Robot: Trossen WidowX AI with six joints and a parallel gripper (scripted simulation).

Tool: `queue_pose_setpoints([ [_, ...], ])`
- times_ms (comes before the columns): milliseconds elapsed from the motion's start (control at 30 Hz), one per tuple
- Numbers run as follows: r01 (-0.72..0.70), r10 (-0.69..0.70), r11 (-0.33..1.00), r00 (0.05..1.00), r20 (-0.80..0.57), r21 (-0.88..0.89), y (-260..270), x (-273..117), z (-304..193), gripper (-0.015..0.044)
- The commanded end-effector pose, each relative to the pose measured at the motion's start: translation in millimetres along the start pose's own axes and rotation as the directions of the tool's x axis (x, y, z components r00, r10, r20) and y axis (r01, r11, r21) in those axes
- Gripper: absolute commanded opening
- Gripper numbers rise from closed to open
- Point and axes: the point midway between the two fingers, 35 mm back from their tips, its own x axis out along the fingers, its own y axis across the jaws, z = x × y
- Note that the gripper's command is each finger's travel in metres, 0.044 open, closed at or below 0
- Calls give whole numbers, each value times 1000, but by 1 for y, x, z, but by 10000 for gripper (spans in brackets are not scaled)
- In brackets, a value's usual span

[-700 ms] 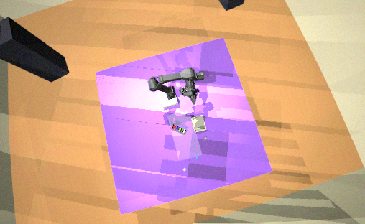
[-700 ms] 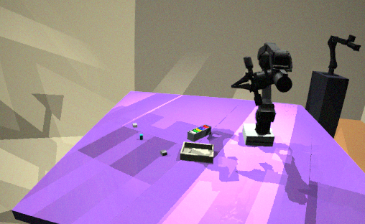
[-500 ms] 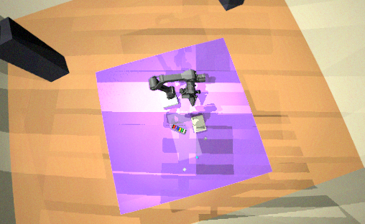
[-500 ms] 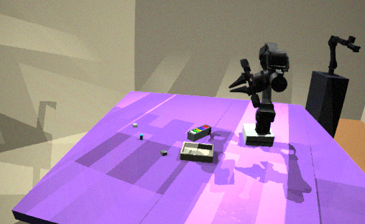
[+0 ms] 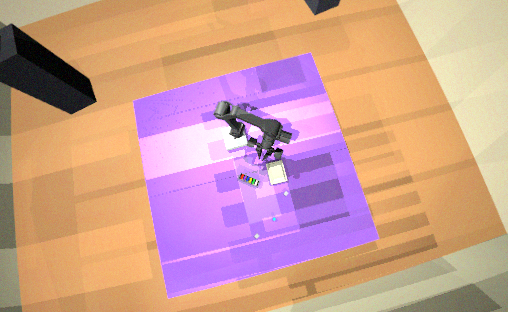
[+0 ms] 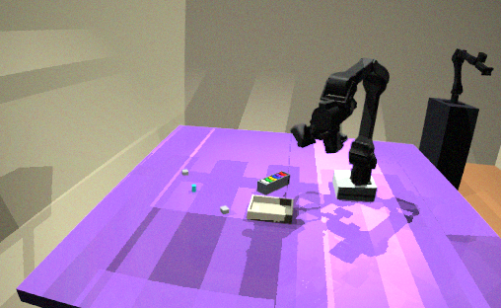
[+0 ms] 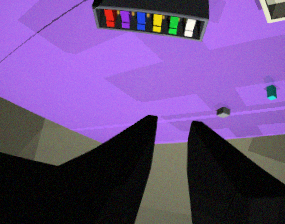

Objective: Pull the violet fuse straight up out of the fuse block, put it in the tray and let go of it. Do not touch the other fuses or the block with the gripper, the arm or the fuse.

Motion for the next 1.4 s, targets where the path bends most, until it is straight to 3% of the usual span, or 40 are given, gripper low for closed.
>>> queue_pose_setpoints([
  [0,-300,155,562,953,258,771,8,59,-1,68],
  [100,-393,175,169,914,365,904,13,84,-4,68],
  [233,-417,168,-215,875,454,883,20,106,-8,68],
  [433,-329,119,-707,817,564,626,33,138,-16,68],
  [567,-197,64,-918,783,619,343,44,159,-23,68],
  [733,-13,-11,-1000,753,658,-2,58,178,-30,68],
  [1367,-10,-12,-1000,753,658,-7,58,181,-26,68],
])
